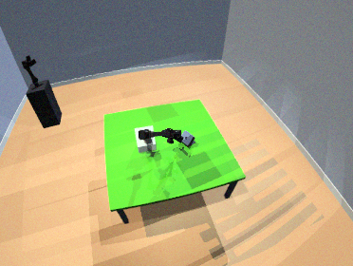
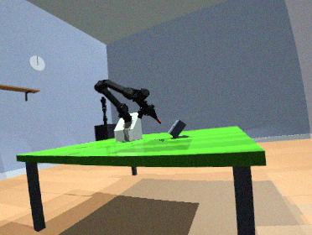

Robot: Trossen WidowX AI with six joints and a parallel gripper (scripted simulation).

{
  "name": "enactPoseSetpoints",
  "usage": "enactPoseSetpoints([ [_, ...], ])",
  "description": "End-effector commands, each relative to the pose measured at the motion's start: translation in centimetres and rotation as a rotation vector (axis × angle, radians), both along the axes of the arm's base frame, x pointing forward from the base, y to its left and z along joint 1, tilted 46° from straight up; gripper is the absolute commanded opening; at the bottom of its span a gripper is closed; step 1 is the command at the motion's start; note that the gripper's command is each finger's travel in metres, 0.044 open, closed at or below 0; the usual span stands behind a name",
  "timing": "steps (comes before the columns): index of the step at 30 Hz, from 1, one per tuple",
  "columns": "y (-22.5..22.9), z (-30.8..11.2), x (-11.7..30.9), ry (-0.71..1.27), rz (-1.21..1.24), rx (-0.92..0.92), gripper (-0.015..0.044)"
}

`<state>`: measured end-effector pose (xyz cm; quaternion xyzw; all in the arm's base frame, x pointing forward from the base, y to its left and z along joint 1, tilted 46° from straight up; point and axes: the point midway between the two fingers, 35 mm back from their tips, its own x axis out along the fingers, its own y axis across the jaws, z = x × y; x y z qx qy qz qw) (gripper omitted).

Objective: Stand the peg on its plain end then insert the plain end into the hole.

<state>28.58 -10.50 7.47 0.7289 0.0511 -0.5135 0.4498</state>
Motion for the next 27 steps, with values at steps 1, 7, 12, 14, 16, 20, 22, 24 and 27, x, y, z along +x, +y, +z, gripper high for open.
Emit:
enactPoseSetpoints([
  [1,0.1,0.5,0.3,-0.036,0.048,-0.003,0.0],
  [7,0.2,0.9,0.7,-0.065,0.089,-0.009,0.0],
  [12,0.1,0.7,1.1,-0.071,0.097,-0.011,0.0],
  [14,0.0,0.6,1.3,-0.074,0.101,-0.011,0.0],
  [16,0.0,0.5,1.5,-0.077,0.105,-0.012,0.0],
  [20,-0.1,0.3,1.9,-0.083,0.113,-0.014,0.0],
  [22,-0.2,0.2,2.1,-0.086,0.117,-0.015,0.0],
  [24,-0.2,0.1,2.3,-0.089,0.121,-0.016,0.0],
  [27,-0.3,-0.1,2.6,-0.094,0.128,-0.017,0.0],
])
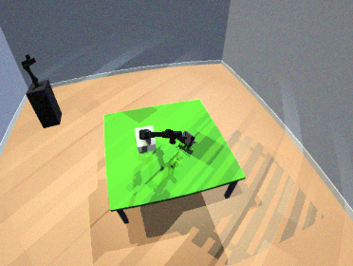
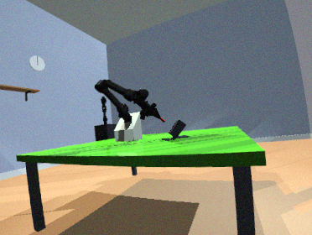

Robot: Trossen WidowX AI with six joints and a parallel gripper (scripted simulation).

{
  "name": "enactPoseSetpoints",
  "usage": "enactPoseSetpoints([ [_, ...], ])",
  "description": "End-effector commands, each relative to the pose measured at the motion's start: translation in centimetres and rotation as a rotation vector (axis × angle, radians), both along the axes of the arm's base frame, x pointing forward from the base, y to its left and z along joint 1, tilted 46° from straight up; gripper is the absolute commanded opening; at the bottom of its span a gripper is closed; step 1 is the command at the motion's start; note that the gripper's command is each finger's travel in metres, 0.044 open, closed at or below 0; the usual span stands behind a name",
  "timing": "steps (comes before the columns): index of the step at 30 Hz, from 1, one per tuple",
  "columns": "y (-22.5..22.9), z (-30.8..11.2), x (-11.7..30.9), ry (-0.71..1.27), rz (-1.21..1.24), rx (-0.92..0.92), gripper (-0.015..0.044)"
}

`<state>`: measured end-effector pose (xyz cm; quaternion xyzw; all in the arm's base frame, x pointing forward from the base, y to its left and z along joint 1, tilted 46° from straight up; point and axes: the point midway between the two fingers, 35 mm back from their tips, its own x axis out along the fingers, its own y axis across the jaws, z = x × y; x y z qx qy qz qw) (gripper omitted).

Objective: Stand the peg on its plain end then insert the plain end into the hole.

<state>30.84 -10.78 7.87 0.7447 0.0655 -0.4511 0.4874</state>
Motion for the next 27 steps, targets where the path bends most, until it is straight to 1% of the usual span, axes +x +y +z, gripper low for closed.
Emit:
enactPoseSetpoints([
  [1,-0.1,-0.5,0.4,0.003,0.015,0.001,0.0],
  [27,-0.9,-2.0,2.5,-0.037,0.067,-0.015,0.0],
])
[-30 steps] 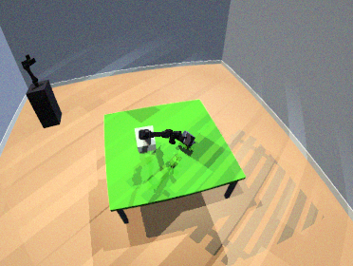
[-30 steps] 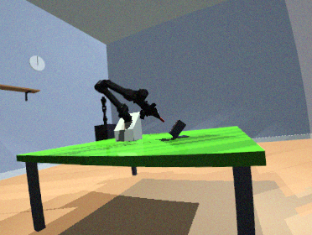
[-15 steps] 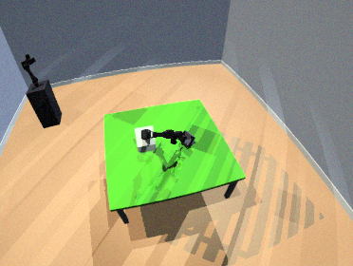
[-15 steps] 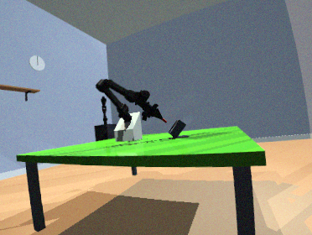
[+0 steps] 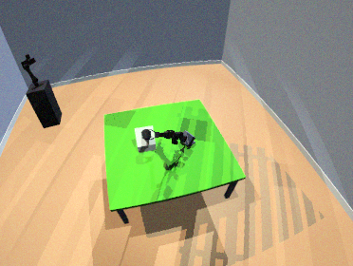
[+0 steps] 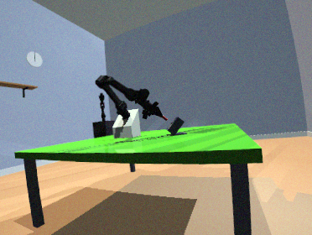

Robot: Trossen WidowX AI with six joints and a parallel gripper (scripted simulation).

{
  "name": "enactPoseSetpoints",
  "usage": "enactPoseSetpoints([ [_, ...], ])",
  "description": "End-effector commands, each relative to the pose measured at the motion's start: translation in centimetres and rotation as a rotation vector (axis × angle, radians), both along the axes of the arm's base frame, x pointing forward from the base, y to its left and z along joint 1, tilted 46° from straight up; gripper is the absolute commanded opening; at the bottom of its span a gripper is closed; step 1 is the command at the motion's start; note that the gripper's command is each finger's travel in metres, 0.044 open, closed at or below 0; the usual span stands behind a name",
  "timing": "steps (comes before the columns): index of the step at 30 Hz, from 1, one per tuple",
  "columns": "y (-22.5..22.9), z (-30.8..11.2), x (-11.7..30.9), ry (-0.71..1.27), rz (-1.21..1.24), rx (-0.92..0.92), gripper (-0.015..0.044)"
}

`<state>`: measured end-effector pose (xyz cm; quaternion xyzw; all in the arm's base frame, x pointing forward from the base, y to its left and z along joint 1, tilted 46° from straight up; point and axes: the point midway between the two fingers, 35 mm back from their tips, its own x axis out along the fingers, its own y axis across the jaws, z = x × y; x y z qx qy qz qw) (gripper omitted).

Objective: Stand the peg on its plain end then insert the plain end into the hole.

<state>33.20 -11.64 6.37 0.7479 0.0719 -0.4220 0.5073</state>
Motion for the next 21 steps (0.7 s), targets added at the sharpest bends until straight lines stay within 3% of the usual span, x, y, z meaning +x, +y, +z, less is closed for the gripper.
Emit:
enactPoseSetpoints([
  [1,-0.04,-0.56,0.18,0.005,0.012,0.002,0.0],
  [21,-0.48,-1.25,0.88,-0.01,0.009,0.011,0.0],
])
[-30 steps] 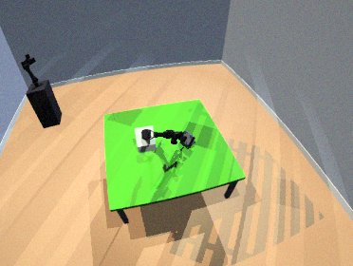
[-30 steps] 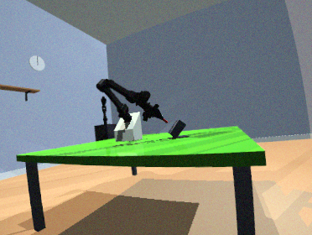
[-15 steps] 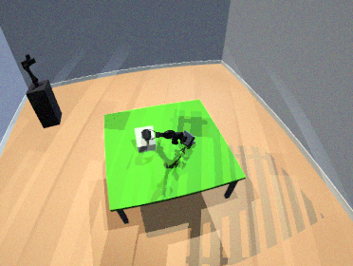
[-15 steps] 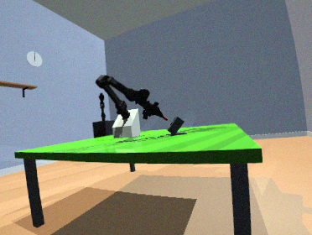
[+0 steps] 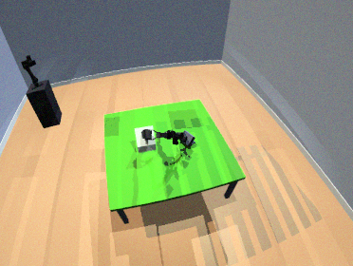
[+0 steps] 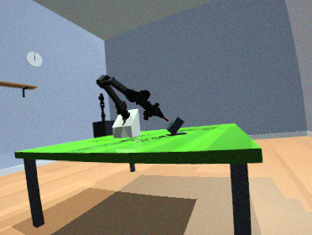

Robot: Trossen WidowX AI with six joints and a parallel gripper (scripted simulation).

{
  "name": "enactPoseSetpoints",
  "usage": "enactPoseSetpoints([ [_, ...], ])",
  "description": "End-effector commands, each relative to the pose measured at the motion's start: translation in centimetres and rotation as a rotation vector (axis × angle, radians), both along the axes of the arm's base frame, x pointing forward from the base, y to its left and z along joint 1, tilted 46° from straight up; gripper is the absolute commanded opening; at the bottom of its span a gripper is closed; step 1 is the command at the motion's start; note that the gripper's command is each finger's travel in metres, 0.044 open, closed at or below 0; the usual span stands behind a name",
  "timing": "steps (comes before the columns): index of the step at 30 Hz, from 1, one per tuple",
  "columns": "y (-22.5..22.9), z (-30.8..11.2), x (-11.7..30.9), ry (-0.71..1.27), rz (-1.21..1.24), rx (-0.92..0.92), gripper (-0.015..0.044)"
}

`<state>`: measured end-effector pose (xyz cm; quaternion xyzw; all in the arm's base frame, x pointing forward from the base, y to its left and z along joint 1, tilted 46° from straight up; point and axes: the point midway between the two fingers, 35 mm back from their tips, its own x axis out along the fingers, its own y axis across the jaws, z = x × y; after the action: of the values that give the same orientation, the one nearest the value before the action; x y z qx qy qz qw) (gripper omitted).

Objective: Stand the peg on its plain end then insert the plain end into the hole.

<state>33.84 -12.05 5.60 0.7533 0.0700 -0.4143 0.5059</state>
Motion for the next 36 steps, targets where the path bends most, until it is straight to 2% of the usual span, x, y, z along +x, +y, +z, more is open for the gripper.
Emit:
enactPoseSetpoints([
  [1,-0.1,-0.6,0.3,0.007,0.006,0.004,0.0],
  [14,-0.6,-1.8,1.3,0.006,0.005,0.005,0.0],
  [36,-0.5,-1.7,1.2,0.0,-0.002,0.003,0.0],
])
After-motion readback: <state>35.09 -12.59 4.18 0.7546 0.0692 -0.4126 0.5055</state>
